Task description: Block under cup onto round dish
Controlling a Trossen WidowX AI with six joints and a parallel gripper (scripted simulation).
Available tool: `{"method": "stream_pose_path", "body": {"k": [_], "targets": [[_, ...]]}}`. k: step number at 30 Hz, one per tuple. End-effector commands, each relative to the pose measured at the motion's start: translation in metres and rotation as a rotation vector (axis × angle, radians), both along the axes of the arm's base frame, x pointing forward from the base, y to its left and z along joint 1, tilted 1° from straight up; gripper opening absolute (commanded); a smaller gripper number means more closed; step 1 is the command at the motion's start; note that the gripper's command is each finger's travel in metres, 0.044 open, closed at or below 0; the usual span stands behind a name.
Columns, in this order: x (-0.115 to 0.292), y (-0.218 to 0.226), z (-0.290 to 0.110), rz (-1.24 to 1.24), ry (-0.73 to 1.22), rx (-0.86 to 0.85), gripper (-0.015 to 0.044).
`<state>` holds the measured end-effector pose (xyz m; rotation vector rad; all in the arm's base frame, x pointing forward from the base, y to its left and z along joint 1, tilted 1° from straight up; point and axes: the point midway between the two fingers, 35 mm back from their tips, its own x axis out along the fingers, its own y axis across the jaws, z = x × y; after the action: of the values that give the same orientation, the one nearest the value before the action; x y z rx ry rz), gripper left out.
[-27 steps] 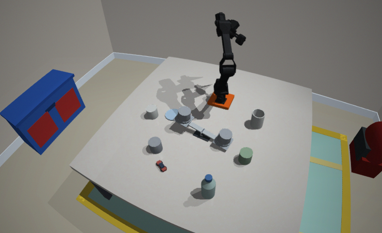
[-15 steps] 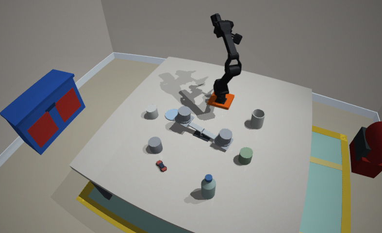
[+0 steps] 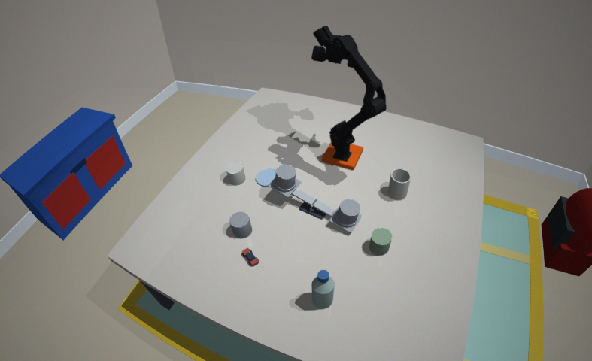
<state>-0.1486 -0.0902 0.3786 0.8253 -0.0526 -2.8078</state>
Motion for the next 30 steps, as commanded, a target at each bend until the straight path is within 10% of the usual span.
{"method": "stream_pose_path", "body": {"k": [1,30], "targets": [[0.012,-0.017,-0.006,0.131,-0.010,0.010,0.0440],[0.159,-0.091,-0.054,1.127,-0.039,0.118,0.0440]]}}
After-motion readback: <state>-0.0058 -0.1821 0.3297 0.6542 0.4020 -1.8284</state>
